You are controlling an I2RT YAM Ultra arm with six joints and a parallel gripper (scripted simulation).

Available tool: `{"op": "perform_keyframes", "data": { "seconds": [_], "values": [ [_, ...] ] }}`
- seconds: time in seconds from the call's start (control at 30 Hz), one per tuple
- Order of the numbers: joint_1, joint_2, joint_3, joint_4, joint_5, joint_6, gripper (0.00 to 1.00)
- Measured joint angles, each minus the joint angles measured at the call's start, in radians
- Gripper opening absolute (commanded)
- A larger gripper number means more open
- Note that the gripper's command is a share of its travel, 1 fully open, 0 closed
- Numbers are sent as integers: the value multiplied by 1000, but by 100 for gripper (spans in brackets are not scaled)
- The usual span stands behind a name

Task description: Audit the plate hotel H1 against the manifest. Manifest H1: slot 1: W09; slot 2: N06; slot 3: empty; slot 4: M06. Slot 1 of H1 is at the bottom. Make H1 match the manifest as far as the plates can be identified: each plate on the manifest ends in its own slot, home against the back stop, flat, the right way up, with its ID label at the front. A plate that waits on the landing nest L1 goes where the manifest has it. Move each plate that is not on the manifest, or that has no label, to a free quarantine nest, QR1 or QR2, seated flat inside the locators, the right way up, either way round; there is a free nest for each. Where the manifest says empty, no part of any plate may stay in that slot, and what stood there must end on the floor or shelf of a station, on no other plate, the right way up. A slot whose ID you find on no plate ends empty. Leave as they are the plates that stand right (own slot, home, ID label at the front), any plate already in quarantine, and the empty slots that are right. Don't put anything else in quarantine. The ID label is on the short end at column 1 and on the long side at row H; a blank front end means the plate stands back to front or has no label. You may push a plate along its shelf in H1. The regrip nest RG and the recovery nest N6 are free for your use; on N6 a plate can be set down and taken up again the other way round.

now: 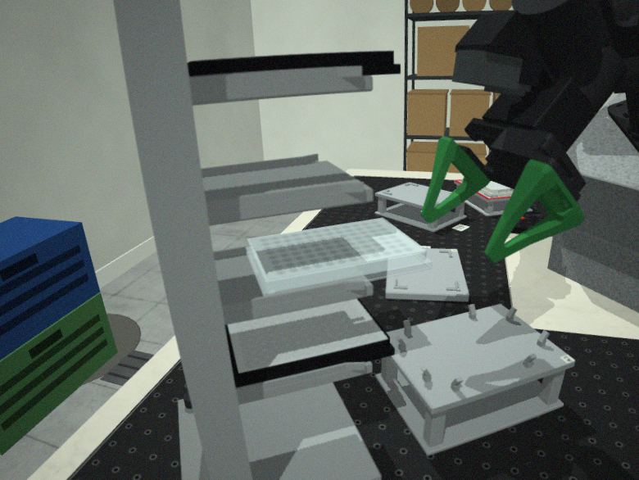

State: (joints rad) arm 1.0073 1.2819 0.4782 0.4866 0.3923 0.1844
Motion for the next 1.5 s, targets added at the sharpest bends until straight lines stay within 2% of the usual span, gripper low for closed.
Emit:
{"op": "perform_keyframes", "data": {
  "seconds": [0.53, 0.57, 1.5],
  "values": [
    [45, -58, -84, 21, 42, 15, 100],
    [48, -62, -90, 22, 45, 16, 0],
    [54, -60, -103, 39, 54, 18, 0]
  ]
}}
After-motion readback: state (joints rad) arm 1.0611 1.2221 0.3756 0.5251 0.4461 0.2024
